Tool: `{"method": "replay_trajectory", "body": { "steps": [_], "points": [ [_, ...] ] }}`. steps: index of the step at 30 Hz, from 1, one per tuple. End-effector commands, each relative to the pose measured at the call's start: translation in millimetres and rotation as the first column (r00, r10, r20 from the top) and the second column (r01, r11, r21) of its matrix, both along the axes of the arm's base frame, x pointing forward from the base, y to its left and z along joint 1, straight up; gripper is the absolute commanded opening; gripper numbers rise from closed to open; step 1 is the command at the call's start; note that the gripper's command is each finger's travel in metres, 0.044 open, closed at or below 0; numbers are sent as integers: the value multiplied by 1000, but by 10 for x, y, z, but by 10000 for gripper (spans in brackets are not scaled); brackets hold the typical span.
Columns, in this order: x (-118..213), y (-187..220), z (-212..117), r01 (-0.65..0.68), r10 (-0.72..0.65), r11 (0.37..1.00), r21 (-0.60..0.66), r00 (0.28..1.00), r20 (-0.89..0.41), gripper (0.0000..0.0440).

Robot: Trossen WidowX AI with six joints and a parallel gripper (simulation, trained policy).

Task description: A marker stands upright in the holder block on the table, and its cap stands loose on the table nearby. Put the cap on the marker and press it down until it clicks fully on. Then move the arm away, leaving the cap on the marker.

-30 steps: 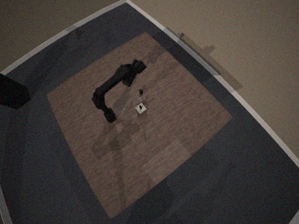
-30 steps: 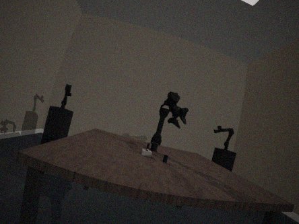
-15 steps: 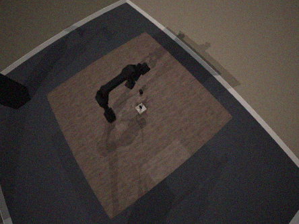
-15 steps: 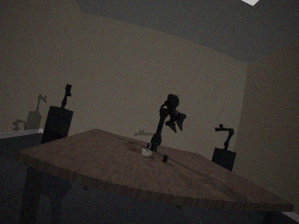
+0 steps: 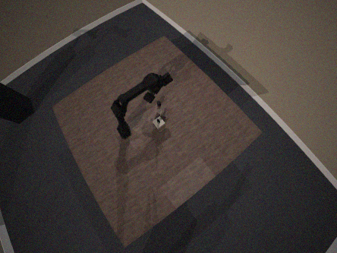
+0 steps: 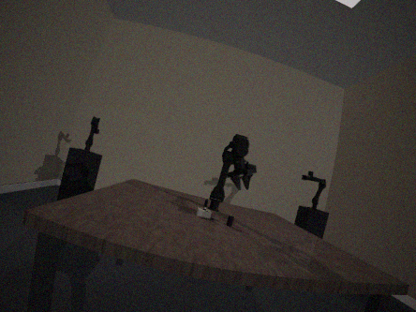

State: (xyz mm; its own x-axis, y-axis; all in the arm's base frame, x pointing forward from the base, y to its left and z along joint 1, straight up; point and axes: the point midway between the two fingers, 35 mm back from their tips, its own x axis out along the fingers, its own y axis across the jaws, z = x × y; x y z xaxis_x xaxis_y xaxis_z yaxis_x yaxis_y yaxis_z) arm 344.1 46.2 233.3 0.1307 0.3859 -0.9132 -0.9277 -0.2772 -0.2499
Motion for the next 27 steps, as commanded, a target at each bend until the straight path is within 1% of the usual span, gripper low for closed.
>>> {"method": "replay_trajectory", "body": {
  "steps": [1, 27],
  "points": [
    [25, -46, -86, -3, 2, 999, -33, 1000, -27, 317],
    [147, -223, -640, -47, 11, 977, -208, 985, -171, 309]
  ]
}}
